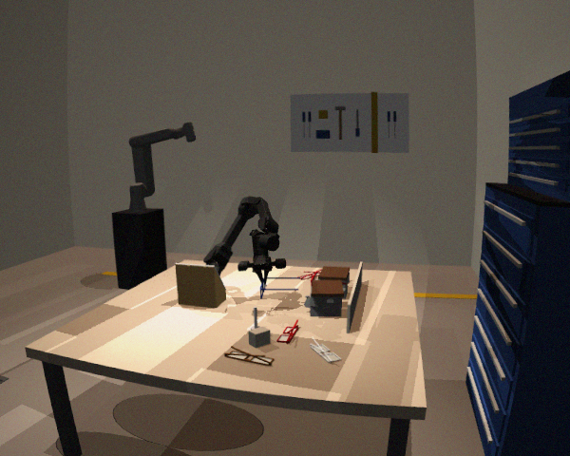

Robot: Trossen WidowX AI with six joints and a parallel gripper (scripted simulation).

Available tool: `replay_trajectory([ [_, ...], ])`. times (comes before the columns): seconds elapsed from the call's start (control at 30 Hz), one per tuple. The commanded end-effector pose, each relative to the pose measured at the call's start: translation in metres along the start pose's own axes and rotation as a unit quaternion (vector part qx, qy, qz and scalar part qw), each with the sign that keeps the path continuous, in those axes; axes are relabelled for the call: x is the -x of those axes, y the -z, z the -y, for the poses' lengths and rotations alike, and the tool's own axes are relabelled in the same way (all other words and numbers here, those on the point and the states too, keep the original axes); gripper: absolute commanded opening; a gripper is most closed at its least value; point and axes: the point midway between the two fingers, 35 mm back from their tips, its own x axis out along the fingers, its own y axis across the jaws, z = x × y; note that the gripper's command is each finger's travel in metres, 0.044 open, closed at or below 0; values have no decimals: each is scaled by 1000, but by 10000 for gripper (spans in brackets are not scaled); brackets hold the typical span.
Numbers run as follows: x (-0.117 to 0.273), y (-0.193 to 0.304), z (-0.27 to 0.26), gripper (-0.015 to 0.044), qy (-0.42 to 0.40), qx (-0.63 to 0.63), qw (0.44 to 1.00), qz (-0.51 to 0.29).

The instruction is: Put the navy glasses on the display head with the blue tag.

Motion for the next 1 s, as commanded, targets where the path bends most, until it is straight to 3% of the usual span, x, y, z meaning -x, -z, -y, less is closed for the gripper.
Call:
replay_trajectory([
  [0.0, -5, 0, 1, 0, 10, -3, 1000, 0],
  [0.97, -30, -1, -2, 0, 3, -3, 1000, -1],
])
